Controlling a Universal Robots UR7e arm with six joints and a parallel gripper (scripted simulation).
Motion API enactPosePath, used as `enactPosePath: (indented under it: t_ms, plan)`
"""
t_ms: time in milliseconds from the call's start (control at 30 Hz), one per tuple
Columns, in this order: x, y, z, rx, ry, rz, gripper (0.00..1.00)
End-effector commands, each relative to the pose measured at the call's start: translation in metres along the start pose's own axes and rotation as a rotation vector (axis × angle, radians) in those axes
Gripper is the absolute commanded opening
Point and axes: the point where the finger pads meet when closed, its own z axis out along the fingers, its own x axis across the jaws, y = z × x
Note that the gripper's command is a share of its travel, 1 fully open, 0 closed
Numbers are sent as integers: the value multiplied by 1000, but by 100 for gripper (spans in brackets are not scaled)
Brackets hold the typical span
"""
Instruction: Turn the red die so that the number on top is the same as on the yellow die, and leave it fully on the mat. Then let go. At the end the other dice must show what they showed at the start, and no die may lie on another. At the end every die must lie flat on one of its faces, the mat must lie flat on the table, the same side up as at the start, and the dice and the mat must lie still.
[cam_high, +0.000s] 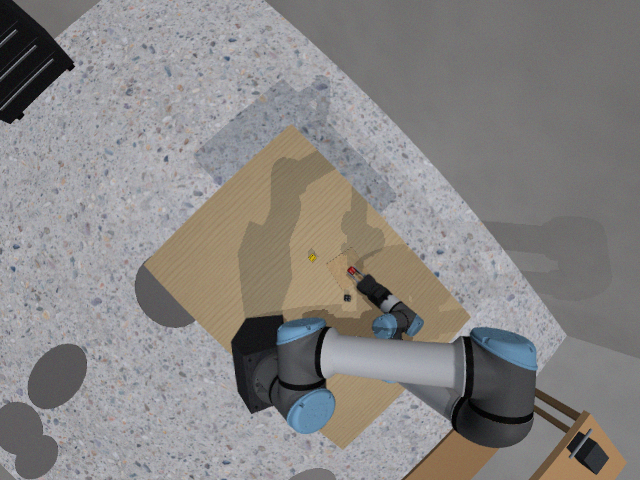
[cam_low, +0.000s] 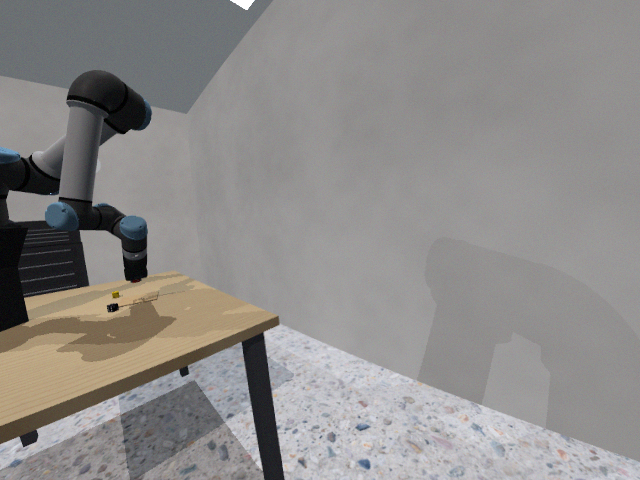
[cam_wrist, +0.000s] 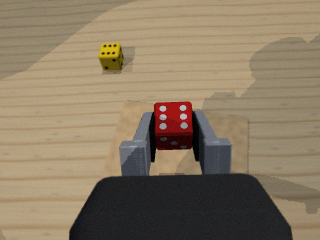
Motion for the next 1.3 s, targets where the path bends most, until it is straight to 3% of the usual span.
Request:
enactPosePath:
  t_ms: [0,633,1267]
  plan:
    - [0,1,0,3,0,1,49]
    - [0,6,5,3,0,1,49]
    - [0,24,23,3,0,1,49]
